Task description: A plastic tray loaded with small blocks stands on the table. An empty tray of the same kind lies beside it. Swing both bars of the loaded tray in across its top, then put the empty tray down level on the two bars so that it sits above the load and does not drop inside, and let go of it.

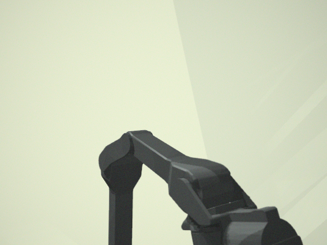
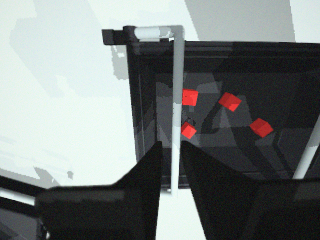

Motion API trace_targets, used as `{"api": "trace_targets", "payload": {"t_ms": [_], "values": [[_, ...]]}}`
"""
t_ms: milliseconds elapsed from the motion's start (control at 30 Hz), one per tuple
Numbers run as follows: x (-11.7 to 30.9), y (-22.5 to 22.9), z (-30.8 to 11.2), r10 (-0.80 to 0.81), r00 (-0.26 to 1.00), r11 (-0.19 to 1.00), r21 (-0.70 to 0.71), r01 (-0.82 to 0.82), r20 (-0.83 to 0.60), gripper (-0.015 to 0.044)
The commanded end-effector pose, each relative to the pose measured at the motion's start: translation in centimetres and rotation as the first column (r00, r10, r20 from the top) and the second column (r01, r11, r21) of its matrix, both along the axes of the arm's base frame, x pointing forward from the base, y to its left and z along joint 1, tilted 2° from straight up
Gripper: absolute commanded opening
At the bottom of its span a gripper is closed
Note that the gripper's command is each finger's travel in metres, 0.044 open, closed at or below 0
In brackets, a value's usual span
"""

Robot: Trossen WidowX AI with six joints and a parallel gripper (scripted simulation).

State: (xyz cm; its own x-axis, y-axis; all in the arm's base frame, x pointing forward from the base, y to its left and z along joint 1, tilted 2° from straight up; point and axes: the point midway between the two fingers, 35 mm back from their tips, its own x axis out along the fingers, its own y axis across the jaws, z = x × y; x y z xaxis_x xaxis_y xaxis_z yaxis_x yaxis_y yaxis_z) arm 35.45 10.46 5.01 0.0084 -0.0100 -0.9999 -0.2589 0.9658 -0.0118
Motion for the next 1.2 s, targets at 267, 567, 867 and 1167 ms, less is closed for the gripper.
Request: {"api": "trace_targets", "payload": {"t_ms": [267,567,867,1167], "values": [[0.8,0.3,7.1,0.001,1.0,1.0,0.003,-0.001,0.01,0.0367],[-0.2,1.5,11.3,-0.007,1.0,1.0,0.006,0.006,0.012,0.044],[-10.0,12.2,7.5,-0.127,0.992,0.992,0.027,0.127,-0.003,0.044],[-23.8,16.6,2.9,-0.293,0.956,0.956,0.024,0.294,-0.026,0.044]]}}
